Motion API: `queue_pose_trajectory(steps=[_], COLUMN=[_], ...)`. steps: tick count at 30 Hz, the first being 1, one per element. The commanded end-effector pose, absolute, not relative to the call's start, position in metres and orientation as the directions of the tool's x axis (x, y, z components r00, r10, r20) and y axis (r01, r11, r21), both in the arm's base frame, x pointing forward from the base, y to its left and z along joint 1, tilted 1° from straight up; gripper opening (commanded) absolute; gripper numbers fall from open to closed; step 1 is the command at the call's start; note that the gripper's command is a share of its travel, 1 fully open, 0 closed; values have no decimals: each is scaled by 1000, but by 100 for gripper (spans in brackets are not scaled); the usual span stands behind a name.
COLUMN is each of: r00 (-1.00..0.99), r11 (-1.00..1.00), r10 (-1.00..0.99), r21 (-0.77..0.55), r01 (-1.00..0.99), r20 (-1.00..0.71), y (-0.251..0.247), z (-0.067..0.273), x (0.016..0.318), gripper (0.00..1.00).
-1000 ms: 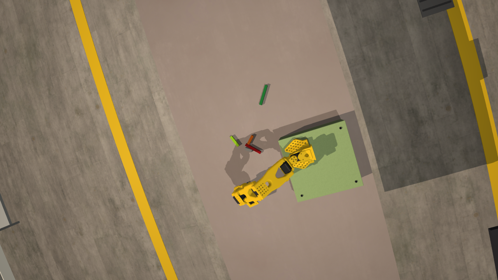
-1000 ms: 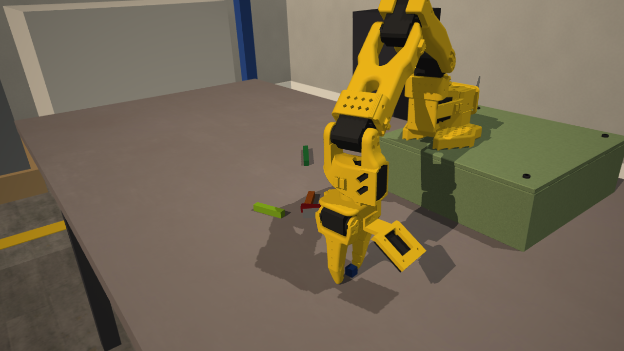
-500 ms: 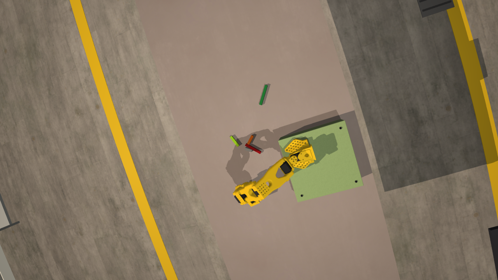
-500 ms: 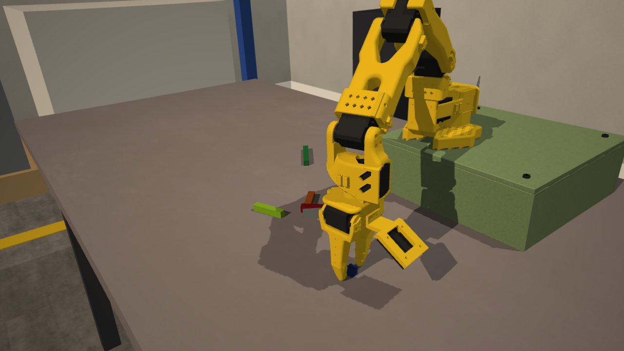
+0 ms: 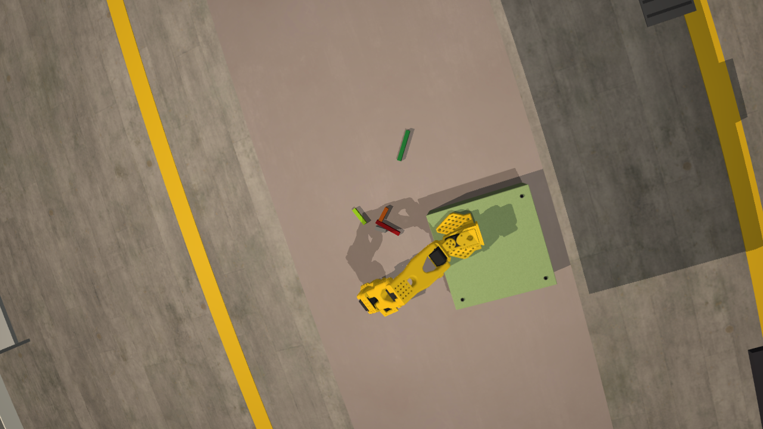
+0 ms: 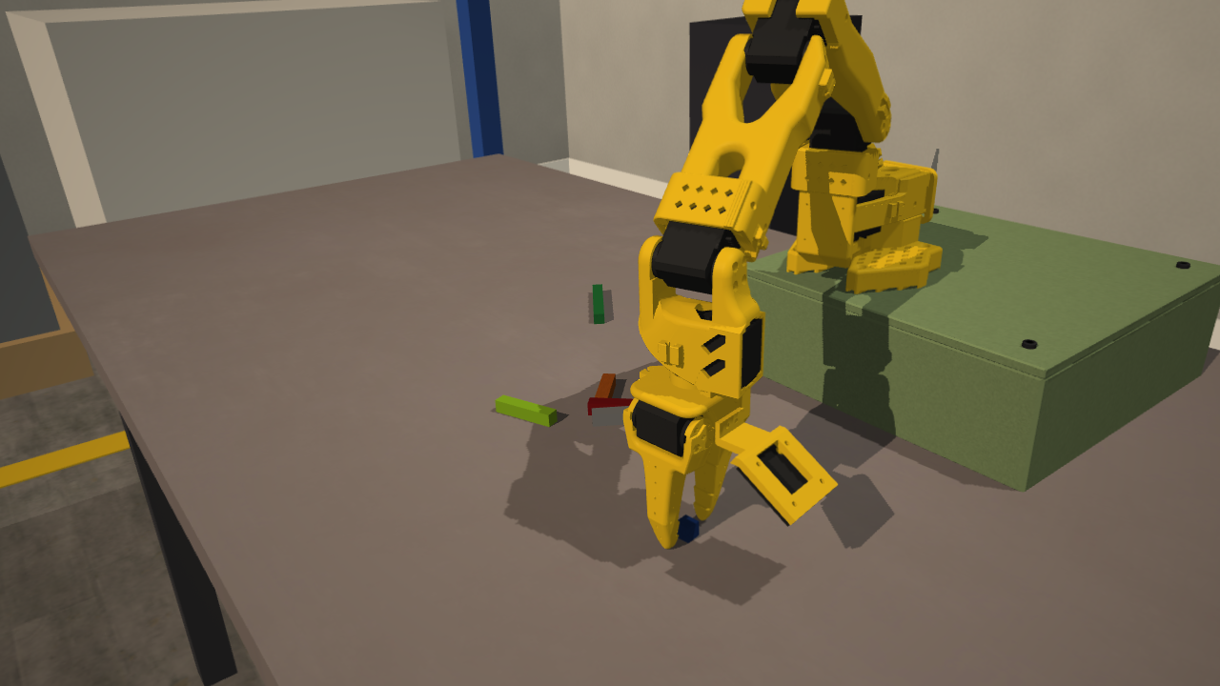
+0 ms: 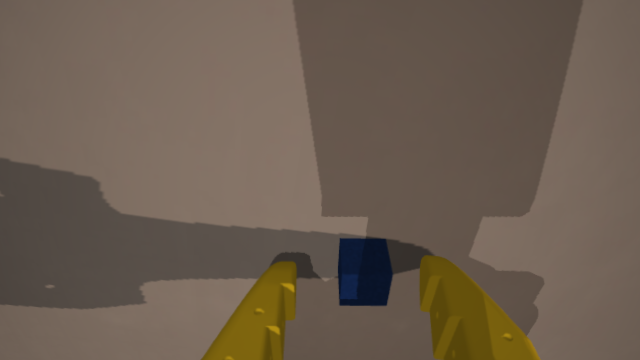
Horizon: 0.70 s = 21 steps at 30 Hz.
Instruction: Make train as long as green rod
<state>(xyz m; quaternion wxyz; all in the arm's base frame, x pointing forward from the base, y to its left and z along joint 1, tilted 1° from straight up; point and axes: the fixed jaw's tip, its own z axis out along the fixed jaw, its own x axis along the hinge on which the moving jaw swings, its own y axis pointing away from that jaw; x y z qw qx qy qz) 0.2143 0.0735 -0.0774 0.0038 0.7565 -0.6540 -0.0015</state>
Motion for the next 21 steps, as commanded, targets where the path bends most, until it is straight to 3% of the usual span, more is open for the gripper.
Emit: queue_pose_trajectory(steps=[1,21], r00=[143,143], r11=[-143,-143], r10=[-990,-990], r21=[-9,-9], r01=[-990,-990], r20=[-2,-2], y=[77,77], z=[-74,-57], x=[215,216], gripper=[17,17])
